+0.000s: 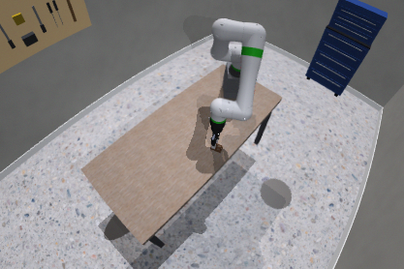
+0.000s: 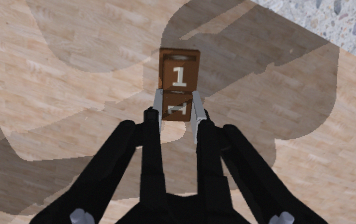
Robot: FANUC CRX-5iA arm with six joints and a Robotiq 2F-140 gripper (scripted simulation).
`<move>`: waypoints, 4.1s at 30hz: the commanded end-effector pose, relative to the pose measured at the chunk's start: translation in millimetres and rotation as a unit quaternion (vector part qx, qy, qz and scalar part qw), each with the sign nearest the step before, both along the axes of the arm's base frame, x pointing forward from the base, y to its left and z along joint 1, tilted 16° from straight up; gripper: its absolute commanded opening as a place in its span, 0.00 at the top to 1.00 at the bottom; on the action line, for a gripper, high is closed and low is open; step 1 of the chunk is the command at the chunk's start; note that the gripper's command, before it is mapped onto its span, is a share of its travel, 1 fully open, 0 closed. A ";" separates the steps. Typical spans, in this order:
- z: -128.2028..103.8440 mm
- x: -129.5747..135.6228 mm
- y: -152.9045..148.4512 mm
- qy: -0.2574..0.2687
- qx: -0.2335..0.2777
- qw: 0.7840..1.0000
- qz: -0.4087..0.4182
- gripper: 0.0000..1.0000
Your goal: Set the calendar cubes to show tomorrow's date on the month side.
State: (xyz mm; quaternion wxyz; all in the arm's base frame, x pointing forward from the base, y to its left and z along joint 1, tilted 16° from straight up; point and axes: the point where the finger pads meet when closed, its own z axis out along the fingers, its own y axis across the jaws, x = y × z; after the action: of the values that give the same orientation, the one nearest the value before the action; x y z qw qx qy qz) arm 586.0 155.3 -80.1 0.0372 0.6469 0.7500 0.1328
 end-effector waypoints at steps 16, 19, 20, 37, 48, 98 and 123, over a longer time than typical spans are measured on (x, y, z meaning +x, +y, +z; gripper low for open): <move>0.2 0.2 0.0 0.000 0.000 1.000 0.000 0.75; 0.2 0.2 0.0 0.000 0.000 1.000 0.000 0.75; 0.2 0.2 0.0 0.000 0.000 1.000 0.000 0.75; 0.2 0.2 0.0 0.000 0.000 1.000 0.000 0.75; 0.2 0.2 0.0 0.000 0.000 1.000 0.000 0.75; 0.2 0.2 0.0 0.000 0.000 1.000 0.000 0.64; 75.5 -17.7 -11.9 0.000 0.000 1.000 0.000 0.64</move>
State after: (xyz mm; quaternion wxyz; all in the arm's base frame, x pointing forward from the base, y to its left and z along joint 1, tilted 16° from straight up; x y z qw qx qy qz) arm 570.9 144.9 -15.1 0.0373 0.6469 0.7500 0.1329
